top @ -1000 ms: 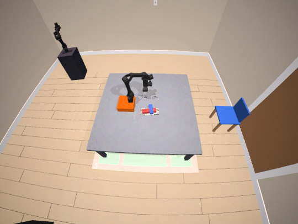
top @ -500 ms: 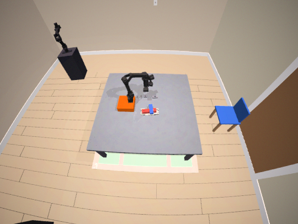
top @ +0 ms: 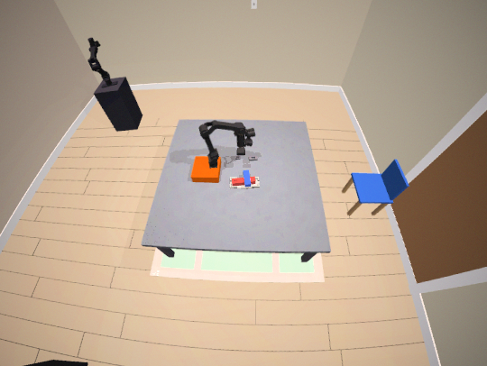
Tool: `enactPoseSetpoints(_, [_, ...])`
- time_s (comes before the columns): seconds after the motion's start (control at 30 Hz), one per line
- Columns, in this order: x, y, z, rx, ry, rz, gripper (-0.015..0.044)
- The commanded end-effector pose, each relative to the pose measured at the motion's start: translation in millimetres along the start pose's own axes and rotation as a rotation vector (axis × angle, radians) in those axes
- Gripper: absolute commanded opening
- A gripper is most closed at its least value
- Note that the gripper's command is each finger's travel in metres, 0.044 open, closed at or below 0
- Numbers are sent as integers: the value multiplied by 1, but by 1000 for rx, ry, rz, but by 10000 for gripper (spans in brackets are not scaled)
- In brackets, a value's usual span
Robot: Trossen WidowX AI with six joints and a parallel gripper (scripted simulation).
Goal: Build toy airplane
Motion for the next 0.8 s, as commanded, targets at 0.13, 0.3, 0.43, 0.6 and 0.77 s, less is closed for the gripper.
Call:
enactPoseSetpoints(0.13, [-9,-22,6,2,5,-14,0])
enactPoseSetpoints(0.3, [-14,-37,9,3,4,-22,0])
enactPoseSetpoints(0.43, [-17,-50,11,5,4,-28,0])
enactPoseSetpoints(0.6, [-21,-66,14,6,4,-36,0])
enactPoseSetpoints(0.77, [-23,-82,17,7,4,-43,0])
Point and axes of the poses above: the point midway between the two fingers, 35 mm back from their tips, its own z axis out along the fingers, its own y axis across the jaws, x = y × z, the point moved 6 cm from there along -z, back along the fingers, and after that the axes turned 12 degrees about z, right-handed, at the moved point
